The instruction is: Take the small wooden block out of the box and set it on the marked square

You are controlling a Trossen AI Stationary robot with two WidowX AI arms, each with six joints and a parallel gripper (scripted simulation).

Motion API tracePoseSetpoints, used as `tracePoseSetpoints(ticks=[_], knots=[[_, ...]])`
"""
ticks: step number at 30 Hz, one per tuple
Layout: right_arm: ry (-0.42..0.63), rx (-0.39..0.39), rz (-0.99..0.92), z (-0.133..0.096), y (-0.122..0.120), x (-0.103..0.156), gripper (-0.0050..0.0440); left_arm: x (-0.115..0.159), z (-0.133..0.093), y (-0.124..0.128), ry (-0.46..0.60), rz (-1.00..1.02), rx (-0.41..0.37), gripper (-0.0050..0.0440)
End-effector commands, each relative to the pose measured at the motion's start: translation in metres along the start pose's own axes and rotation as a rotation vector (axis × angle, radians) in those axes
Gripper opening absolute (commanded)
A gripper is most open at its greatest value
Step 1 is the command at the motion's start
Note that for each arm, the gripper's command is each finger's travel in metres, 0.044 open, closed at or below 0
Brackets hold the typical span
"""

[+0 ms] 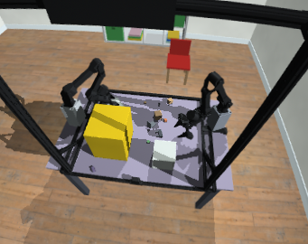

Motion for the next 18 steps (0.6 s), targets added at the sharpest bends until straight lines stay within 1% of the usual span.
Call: tracePoseSetpoints(ticks=[1, 13, 15, 18], knots=[[-0.002, 0.005, 0.005, 0.0, 0.0, 0.0, 0.04, 0.018, -0.007, -0.002, 0.019, 0.0, 0.003, 0.04], [-0.002, 0.005, 0.005, 0.0, 0.0, 0.0, 0.04, 0.058, -0.034, -0.005, 0.053, 0.0, 0.007, 0.04], [-0.002, 0.005, 0.005, 0.0, 0.0, 0.0, 0.04, 0.058, -0.034, -0.005, 0.053, 0.0, 0.007, 0.04], [-0.002, 0.005, 0.005, 0.0, 0.0, 0.0, 0.04, 0.066, -0.042, -0.006, 0.062, 0.0, 0.008, 0.04]])
Point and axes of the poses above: on each arm, the point midway between the two fingers, 35 mm back from their tips, its own z axis out along the fingers, its own y axis across the jaws, x = y × z, the point moved 10 cm from there along -z, back along the fingers, and after that the axes turned 5 degrees about z, right-handed, at the moved point
